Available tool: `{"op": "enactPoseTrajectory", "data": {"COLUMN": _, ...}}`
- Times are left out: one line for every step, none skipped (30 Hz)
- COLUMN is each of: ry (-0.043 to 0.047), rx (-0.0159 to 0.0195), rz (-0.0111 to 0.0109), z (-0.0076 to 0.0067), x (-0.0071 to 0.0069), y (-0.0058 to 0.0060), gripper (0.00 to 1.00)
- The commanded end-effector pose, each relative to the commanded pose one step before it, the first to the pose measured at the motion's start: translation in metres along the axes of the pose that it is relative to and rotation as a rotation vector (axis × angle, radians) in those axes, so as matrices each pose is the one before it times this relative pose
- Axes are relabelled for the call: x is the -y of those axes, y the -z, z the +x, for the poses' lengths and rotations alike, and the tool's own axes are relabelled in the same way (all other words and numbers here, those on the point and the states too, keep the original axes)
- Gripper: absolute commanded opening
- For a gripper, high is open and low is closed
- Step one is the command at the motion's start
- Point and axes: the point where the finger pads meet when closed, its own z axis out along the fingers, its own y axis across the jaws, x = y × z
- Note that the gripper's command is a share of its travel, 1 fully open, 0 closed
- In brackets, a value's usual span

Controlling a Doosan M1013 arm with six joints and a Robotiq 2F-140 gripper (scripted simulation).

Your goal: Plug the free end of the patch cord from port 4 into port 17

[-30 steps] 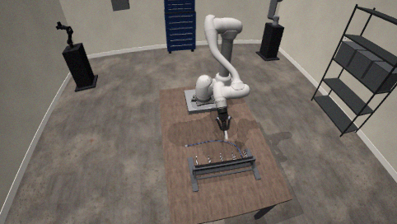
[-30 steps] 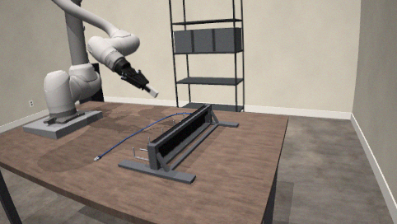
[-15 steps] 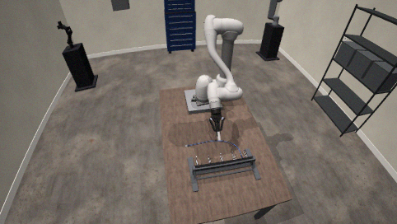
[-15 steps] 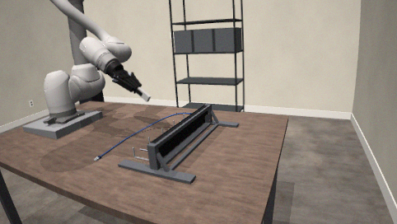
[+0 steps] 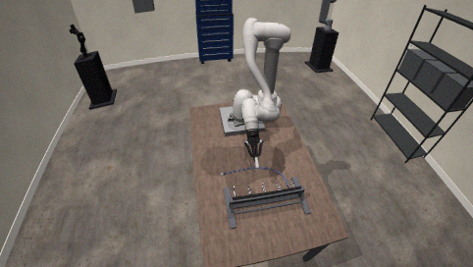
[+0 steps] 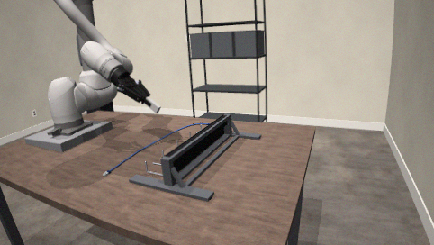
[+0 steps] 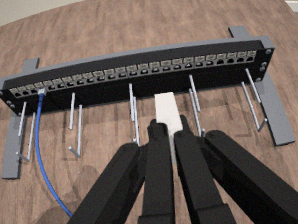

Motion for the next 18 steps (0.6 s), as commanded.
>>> {"op": "enactPoseTrajectory", "data": {"ry": -0.00660, "rx": 0.00018, "rz": 0.01188, "z": 0.00114, "x": -0.00303, "y": -0.00392, "gripper": 0.00}}
{"op": "enactPoseTrajectory", "data": {"ry": 0.00000, "rx": 0.00000, "rz": 0.00002, "z": 0.00001, "x": 0.00001, "y": -0.00287, "gripper": 0.00}}
{"op": "enactPoseTrajectory", "data": {"ry": 0.00000, "rx": 0.00000, "rz": -0.00001, "z": 0.00000, "x": 0.00000, "y": -0.00370, "gripper": 0.00}}
{"op": "enactPoseTrajectory", "data": {"ry": 0.00000, "rx": 0.00000, "rz": -0.00001, "z": 0.00000, "x": 0.00000, "y": -0.00454, "gripper": 0.00}}
{"op": "enactPoseTrajectory", "data": {"ry": 0.00000, "rx": 0.00000, "rz": 0.00000, "z": 0.00000, "x": 0.00000, "y": 0.00000, "gripper": 0.00}}
{"op": "enactPoseTrajectory", "data": {"ry": 0.00000, "rx": 0.00000, "rz": 0.00000, "z": 0.00000, "x": 0.00000, "y": 0.00000, "gripper": 0.00}}
{"op": "enactPoseTrajectory", "data": {"ry": 0.00000, "rx": 0.00000, "rz": 0.00000, "z": 0.00000, "x": 0.00000, "y": -0.00537, "gripper": 0.00}}
{"op": "enactPoseTrajectory", "data": {"ry": 0.00000, "rx": 0.00000, "rz": 0.00001, "z": 0.00000, "x": 0.00000, "y": -0.00614, "gripper": 0.00}}
{"op": "enactPoseTrajectory", "data": {"ry": 0.00000, "rx": 0.00000, "rz": -0.00001, "z": 0.00000, "x": 0.00000, "y": -0.00685, "gripper": 0.00}}
{"op": "enactPoseTrajectory", "data": {"ry": 0.00000, "rx": 0.00000, "rz": 0.00000, "z": 0.00000, "x": 0.00000, "y": -0.00747, "gripper": 0.00}}
{"op": "enactPoseTrajectory", "data": {"ry": 0.00000, "rx": 0.00000, "rz": -0.00001, "z": 0.00000, "x": 0.00000, "y": -0.00798, "gripper": 0.00}}
{"op": "enactPoseTrajectory", "data": {"ry": 0.00000, "rx": 0.00000, "rz": 0.00001, "z": 0.00000, "x": 0.00000, "y": -0.00838, "gripper": 0.00}}
{"op": "enactPoseTrajectory", "data": {"ry": 0.00000, "rx": 0.00000, "rz": 0.00000, "z": 0.00000, "x": 0.00000, "y": -0.00863, "gripper": 0.00}}
{"op": "enactPoseTrajectory", "data": {"ry": 0.00000, "rx": 0.00000, "rz": -0.00001, "z": -0.00001, "x": 0.00000, "y": -0.00874, "gripper": 0.00}}
{"op": "enactPoseTrajectory", "data": {"ry": 0.00000, "rx": 0.00000, "rz": 0.00001, "z": 0.00000, "x": 0.00000, "y": -0.00870, "gripper": 0.00}}
{"op": "enactPoseTrajectory", "data": {"ry": 0.00000, "rx": 0.00000, "rz": 0.00000, "z": 0.00000, "x": 0.00000, "y": -0.00850, "gripper": 0.00}}
{"op": "enactPoseTrajectory", "data": {"ry": 0.00000, "rx": 0.00000, "rz": -0.00001, "z": 0.00000, "x": 0.00000, "y": -0.00814, "gripper": 0.00}}
{"op": "enactPoseTrajectory", "data": {"ry": 0.00000, "rx": 0.00000, "rz": 0.00000, "z": 0.00000, "x": 0.00000, "y": -0.00763, "gripper": 0.00}}
